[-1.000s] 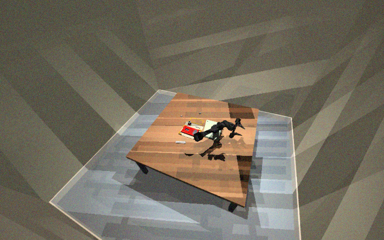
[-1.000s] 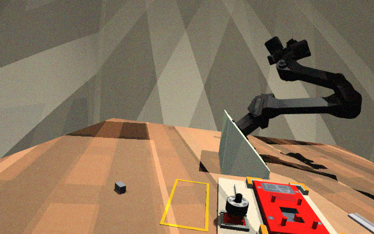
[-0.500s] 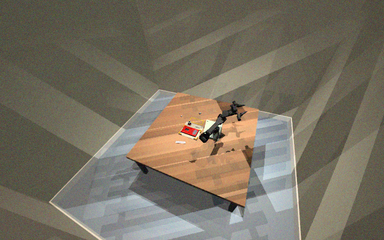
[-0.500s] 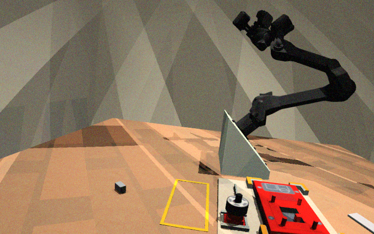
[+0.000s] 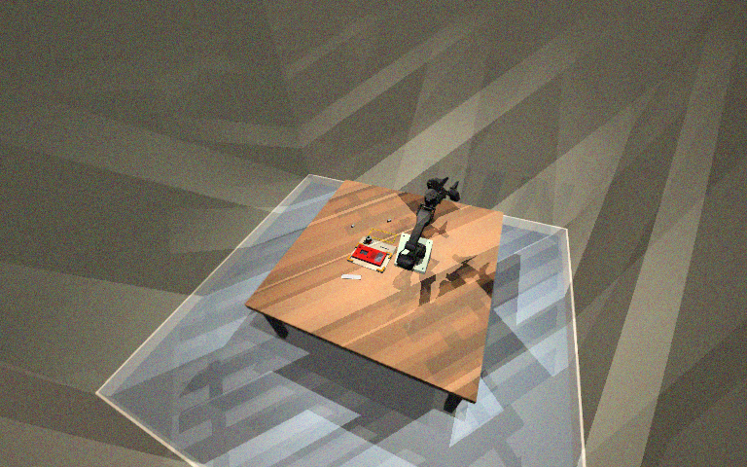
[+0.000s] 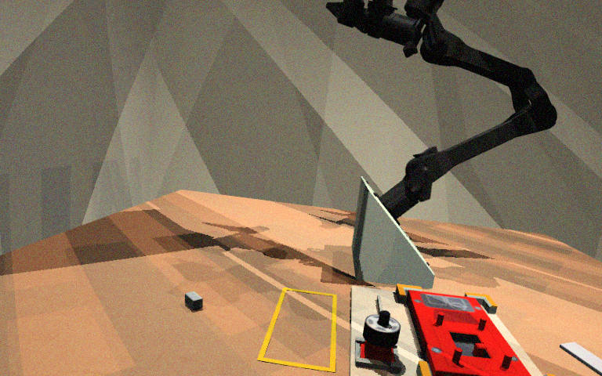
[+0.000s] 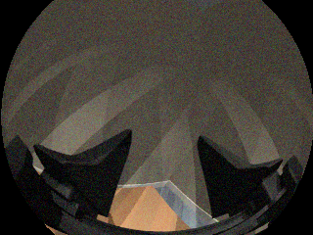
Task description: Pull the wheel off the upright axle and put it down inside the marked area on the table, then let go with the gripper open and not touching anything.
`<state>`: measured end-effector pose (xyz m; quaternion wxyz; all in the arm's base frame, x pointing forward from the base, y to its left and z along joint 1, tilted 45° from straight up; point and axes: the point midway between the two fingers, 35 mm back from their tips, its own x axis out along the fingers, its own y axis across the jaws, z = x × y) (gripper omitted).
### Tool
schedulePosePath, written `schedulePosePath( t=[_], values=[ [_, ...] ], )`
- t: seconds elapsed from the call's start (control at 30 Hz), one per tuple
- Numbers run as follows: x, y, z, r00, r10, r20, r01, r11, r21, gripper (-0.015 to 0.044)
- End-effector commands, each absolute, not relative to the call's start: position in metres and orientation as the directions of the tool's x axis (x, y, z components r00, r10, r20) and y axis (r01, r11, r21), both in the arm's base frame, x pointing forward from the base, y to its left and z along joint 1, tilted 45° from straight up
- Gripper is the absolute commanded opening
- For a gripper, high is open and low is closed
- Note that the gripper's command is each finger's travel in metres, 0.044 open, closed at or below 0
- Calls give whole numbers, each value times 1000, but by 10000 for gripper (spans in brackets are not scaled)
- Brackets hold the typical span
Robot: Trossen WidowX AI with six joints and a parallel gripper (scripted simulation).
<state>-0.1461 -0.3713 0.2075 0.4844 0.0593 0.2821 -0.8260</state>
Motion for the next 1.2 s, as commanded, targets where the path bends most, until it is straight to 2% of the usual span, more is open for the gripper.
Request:
schedulePosePath(
  t=[0.0, 0.27, 0.43, 0.7, 1.03, 1.17],
  values=[
    [-95, -396, 186, -361, -802, -475, 898, -161, -409, 300],
    [3, -415, 139, -76, -756, -650, 929, 184, -322, 300],
    [40, -413, 122, 19, -705, -709, 911, 305, -278, 300],
    [138, -387, 77, 233, -476, -848, 786, 606, -124, 300],
    [211, -340, 39, 305, -215, -928, 586, 810, 5, 300],
    [249, -303, 23, 330, -15, -944, 457, 878, 146, 300]
  ],
)
